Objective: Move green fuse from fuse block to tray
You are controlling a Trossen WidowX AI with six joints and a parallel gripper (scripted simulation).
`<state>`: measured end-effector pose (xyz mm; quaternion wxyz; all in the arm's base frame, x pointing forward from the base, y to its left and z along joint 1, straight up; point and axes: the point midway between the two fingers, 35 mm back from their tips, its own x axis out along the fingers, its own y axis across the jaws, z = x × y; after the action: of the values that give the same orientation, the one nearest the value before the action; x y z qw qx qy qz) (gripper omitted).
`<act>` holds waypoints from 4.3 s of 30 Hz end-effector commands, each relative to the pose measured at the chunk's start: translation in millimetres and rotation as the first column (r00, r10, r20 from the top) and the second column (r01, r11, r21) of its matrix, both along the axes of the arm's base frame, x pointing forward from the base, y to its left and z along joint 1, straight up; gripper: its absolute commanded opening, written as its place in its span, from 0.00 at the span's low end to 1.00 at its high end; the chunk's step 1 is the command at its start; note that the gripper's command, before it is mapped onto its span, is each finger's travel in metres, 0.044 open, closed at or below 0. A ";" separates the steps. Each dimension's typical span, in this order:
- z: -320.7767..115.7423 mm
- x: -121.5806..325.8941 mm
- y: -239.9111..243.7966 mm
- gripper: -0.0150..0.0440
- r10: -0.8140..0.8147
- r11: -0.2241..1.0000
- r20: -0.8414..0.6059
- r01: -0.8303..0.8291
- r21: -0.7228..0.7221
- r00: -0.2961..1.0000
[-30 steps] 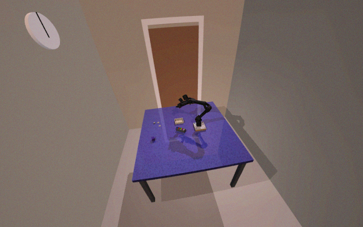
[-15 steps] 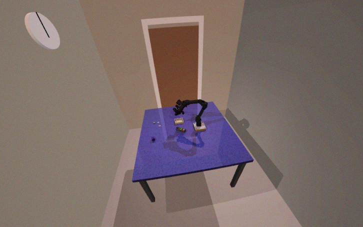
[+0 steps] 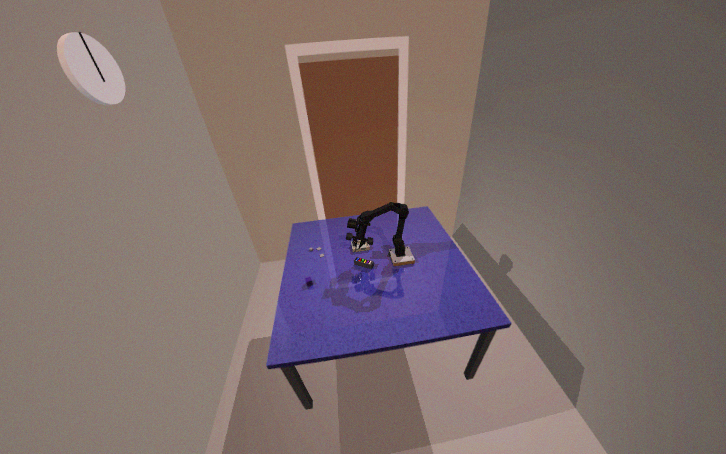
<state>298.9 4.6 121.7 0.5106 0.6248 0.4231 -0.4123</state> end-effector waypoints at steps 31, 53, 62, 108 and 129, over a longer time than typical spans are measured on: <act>-51.3 -19.4 46.7 0.38 -0.352 0.936 -0.283 0.339 -0.093 0.892; -69.4 -18.9 46.1 0.38 -0.352 0.936 -0.283 0.339 -0.093 0.892; -69.5 -18.9 46.1 0.38 -0.352 0.936 -0.283 0.339 -0.093 0.892; -72.2 -18.7 46.9 0.25 -0.349 0.937 -0.285 0.338 -0.089 0.893; -61.9 -18.5 46.7 0.25 -0.350 0.937 -0.285 0.338 -0.091 0.892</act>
<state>279.7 51.5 56.8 0.3713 0.6099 0.3708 -0.5939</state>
